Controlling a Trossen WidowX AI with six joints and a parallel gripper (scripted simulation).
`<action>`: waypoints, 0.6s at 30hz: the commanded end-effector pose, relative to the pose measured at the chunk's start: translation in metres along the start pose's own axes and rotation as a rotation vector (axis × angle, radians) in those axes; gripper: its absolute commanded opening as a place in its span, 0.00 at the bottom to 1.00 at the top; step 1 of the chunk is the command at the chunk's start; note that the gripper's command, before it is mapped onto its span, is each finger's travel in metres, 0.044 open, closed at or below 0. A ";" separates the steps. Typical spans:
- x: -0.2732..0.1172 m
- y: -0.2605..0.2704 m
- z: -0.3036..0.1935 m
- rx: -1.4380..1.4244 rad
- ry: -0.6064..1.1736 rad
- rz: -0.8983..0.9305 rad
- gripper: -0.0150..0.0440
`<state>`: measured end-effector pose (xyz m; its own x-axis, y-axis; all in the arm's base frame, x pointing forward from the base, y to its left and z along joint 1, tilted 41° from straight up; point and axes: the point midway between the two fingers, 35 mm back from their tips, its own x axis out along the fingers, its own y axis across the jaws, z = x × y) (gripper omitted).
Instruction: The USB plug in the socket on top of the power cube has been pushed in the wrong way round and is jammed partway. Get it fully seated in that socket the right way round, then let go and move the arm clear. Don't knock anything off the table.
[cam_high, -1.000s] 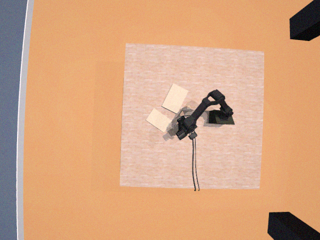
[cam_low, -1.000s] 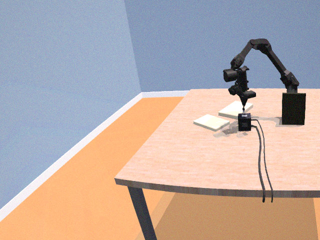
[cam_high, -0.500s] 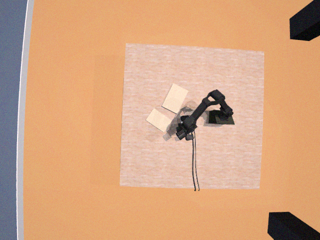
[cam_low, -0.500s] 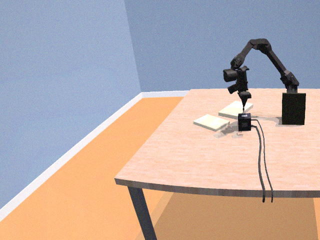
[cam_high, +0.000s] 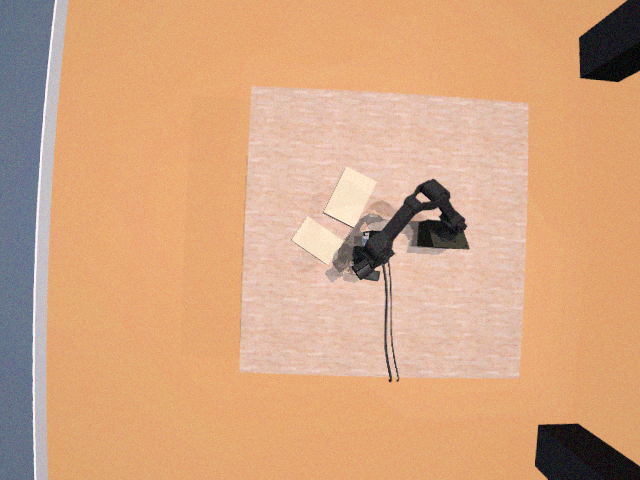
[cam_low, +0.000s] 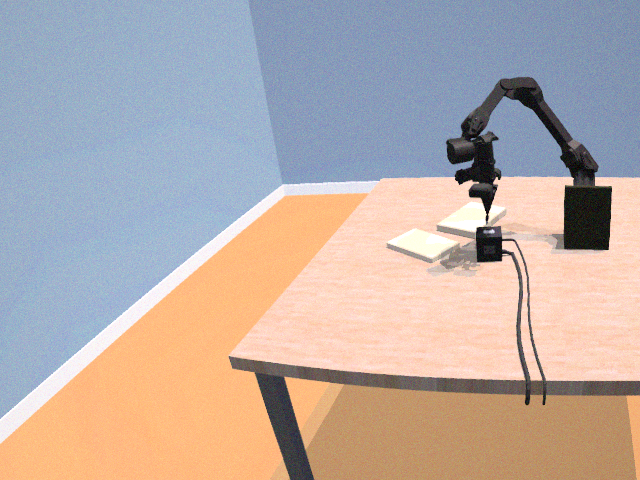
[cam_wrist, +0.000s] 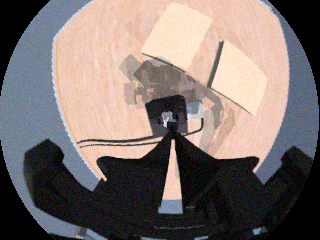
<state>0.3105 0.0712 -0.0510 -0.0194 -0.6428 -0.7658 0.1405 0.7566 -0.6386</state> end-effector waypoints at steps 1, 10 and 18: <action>0.000 0.000 0.000 0.092 0.000 0.000 0.25; 0.000 0.000 0.000 0.328 0.000 0.000 0.25; 0.000 0.000 0.000 0.537 0.000 0.000 0.25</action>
<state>0.3105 0.0712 -0.0510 -0.0194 -0.6428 -0.7658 0.5746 0.6196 -0.5347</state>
